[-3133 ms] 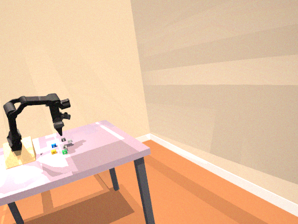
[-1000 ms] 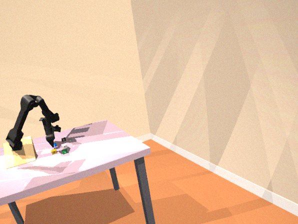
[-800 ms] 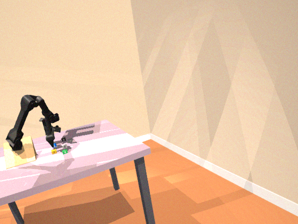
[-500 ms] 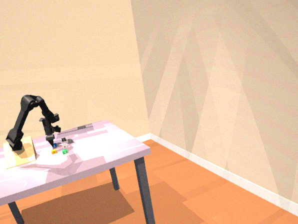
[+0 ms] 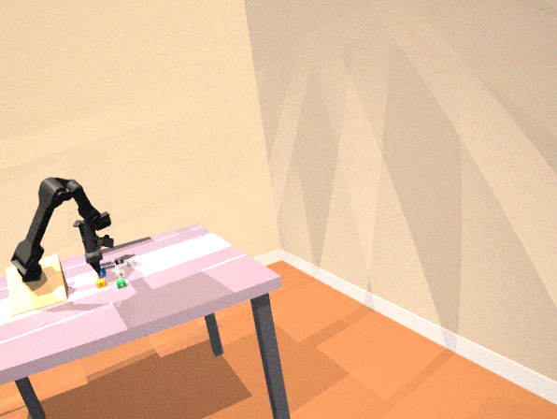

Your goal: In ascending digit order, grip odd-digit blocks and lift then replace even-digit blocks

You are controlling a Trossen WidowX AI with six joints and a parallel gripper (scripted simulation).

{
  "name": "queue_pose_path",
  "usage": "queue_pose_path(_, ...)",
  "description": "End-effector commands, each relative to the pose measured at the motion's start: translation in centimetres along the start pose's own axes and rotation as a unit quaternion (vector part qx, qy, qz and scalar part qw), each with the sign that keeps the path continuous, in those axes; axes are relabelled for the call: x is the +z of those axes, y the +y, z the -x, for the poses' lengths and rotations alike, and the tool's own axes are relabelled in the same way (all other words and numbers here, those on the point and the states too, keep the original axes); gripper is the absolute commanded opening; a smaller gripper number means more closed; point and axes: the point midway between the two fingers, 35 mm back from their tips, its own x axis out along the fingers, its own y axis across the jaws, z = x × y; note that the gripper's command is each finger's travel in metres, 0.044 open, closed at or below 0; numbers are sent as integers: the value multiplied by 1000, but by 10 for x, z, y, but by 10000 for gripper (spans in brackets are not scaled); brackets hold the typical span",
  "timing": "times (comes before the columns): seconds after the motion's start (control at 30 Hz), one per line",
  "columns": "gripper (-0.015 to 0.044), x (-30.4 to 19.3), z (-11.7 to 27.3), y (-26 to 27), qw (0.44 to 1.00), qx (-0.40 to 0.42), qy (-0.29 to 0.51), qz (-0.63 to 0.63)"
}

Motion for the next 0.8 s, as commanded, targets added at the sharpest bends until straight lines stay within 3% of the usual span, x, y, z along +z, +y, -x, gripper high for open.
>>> queue_pose_path(0.0,120,1,0,0,1000,-2,-3,3)
queue_pose_path(0.77,120,1,15,0,1000,-1,-3,3)
